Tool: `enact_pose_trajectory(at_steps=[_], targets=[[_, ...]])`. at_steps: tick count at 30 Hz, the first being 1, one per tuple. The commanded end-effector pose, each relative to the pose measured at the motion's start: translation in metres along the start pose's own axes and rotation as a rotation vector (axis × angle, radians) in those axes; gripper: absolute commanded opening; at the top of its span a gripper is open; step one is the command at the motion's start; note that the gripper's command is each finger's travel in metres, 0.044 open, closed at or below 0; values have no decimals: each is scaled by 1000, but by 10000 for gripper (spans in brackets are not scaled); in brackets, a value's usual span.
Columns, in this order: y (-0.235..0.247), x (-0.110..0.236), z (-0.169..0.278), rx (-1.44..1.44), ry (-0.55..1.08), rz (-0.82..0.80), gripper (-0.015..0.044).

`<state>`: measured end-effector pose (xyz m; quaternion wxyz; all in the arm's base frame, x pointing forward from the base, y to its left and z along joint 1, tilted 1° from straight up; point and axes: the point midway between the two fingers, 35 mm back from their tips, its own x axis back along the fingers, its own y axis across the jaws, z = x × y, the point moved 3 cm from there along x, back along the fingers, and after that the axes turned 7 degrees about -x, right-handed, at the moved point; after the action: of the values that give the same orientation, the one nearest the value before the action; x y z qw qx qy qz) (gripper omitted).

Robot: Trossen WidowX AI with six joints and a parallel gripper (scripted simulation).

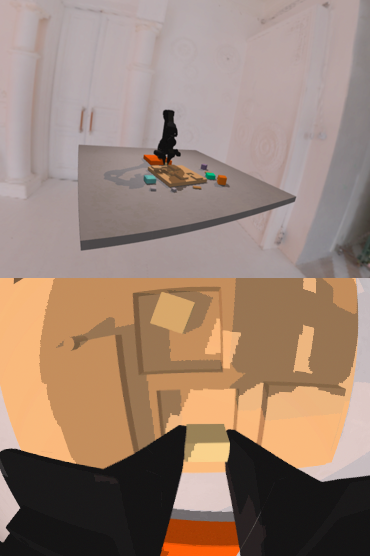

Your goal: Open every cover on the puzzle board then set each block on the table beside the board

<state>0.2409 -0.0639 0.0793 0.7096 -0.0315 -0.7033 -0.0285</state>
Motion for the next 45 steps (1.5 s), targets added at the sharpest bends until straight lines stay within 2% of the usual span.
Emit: enact_pose_trajectory(at_steps=[1, 29, 45], targets=[[0, 8, -1, 2, -8, 0, 80], [0, 64, 0, 2, -7, -1, 80], [48, 66, -17, 2, -10, -5, 80]])
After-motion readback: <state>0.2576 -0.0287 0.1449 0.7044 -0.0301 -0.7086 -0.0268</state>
